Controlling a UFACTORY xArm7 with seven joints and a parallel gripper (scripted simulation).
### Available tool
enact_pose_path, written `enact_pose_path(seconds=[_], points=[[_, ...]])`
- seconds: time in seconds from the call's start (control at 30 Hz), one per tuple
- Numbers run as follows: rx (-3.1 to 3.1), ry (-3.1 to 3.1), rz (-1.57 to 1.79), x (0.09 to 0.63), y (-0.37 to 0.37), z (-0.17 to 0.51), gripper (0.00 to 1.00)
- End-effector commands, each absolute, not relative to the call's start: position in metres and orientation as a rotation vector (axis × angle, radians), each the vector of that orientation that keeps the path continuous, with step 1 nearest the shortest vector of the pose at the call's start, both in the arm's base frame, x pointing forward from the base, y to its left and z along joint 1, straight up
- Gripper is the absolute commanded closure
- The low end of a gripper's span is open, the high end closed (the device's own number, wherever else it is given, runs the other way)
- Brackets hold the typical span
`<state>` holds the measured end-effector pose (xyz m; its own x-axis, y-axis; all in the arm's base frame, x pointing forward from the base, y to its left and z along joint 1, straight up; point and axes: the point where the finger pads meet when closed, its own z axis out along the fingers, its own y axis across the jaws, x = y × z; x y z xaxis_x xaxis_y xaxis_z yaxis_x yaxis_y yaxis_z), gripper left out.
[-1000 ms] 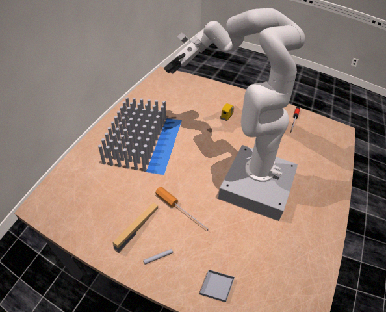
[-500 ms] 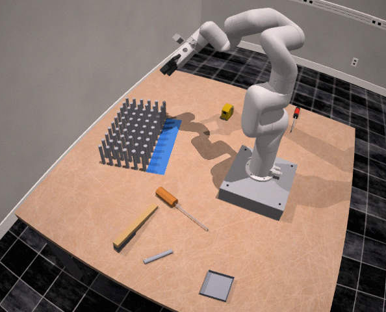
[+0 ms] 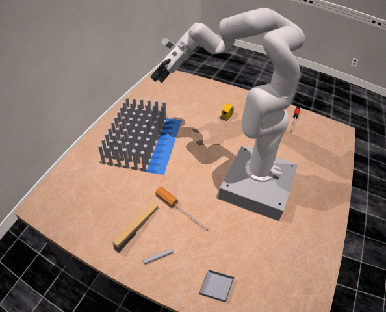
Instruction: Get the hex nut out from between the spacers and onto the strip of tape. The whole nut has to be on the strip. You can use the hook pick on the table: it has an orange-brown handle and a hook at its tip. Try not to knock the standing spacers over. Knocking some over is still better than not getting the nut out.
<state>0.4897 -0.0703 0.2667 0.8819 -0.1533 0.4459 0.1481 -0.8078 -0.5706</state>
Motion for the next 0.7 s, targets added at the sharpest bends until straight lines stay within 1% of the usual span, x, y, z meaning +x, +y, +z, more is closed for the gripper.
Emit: enact_pose_path(seconds=[0.0, 0.07, 0.67], points=[[-2.429, 0.002, -0.644, 0.491, -0.07, 0.269, 0.0], [-2.473, 0.03, -0.513, 0.488, -0.004, 0.262, 0.0], [-2.473, 0.03, -0.513, 0.488, -0.004, 0.262, 0.0]])
